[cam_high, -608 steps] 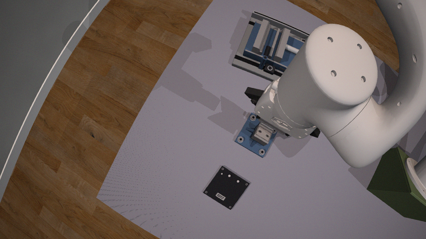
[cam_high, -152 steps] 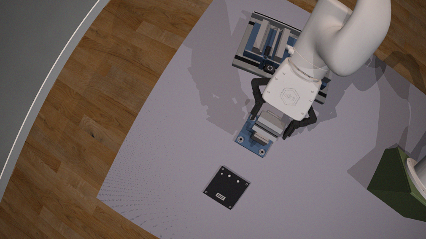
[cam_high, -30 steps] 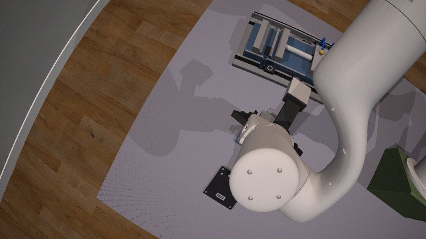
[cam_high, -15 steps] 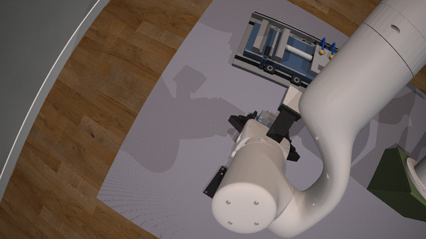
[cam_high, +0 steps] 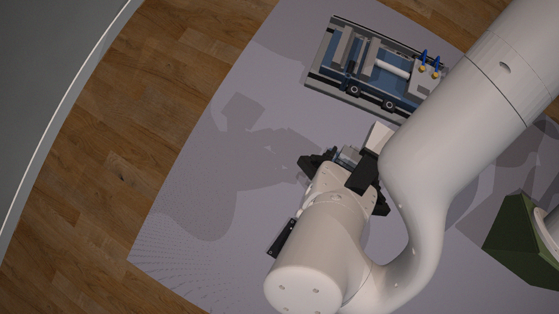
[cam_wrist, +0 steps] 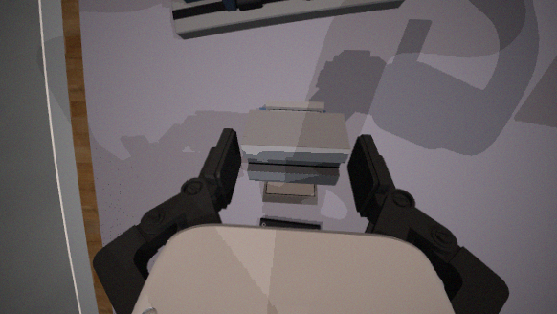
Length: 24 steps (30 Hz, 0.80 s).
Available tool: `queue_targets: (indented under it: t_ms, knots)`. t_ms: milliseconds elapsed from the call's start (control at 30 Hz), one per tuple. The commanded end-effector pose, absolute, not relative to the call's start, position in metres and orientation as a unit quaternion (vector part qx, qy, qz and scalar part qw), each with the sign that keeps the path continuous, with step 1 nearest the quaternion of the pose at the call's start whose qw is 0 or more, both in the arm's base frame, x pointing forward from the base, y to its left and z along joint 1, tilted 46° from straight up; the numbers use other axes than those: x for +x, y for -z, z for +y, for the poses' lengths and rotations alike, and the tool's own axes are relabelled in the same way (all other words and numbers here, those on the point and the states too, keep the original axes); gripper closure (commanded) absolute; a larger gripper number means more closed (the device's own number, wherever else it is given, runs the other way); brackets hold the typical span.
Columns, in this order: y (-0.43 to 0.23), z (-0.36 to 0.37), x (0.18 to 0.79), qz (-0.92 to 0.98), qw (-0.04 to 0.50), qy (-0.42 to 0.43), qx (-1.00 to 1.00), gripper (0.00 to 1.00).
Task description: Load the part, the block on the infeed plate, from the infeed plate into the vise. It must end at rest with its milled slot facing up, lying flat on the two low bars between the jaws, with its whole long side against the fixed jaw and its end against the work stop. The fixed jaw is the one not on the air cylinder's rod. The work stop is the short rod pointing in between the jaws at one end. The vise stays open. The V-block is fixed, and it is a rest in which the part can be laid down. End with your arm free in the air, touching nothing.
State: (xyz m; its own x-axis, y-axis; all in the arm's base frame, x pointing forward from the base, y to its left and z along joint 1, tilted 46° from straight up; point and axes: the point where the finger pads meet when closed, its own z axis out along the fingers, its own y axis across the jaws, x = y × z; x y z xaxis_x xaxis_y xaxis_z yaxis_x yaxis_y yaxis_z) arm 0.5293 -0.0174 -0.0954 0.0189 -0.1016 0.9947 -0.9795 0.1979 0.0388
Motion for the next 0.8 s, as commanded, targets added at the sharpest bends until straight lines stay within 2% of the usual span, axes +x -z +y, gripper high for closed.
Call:
queue_targets:
  t_ms: [0, 767]
  knots:
    - [0.0949, -0.0167, 0.5302, -0.560, 0.534, -0.419, 0.475, 0.11]
    - [0.0959, -0.0167, 0.5302, -0.538, 0.557, -0.439, 0.457, 0.11]
